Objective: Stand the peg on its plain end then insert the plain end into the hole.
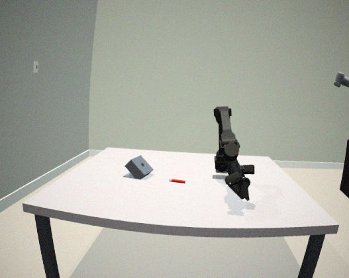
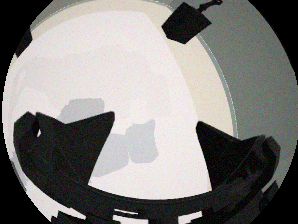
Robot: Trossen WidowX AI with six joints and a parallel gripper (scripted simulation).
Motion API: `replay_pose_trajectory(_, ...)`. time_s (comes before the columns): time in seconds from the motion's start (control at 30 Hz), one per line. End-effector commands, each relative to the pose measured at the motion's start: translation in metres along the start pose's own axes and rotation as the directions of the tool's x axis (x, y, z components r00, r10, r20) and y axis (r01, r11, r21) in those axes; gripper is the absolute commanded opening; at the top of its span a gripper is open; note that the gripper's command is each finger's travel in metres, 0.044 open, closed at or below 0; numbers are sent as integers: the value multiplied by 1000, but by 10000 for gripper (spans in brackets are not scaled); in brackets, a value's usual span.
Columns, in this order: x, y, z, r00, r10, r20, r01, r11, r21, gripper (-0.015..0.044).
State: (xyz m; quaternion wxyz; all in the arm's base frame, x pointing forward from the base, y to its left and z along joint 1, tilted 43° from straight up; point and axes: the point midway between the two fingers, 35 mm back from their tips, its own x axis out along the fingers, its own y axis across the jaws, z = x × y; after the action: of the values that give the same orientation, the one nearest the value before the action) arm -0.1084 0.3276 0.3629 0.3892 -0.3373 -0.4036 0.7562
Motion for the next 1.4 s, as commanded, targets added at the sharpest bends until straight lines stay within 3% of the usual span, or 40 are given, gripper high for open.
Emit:
replay_pose_trajectory(0.0, -1, -4, -19, 999, -3, -51, 6, 998, 63, 440)
replay_pose_trajectory(0.17, -11, -23, -43, 989, -72, -130, 90, 987, 134, 440)
replay_pose_trajectory(1.0, -64, -18, -177, 887, 28, -460, 242, 820, 518, 440)
replay_pose_trajectory(1.37, -101, -2, -227, 820, 103, -563, 373, 651, 661, 440)
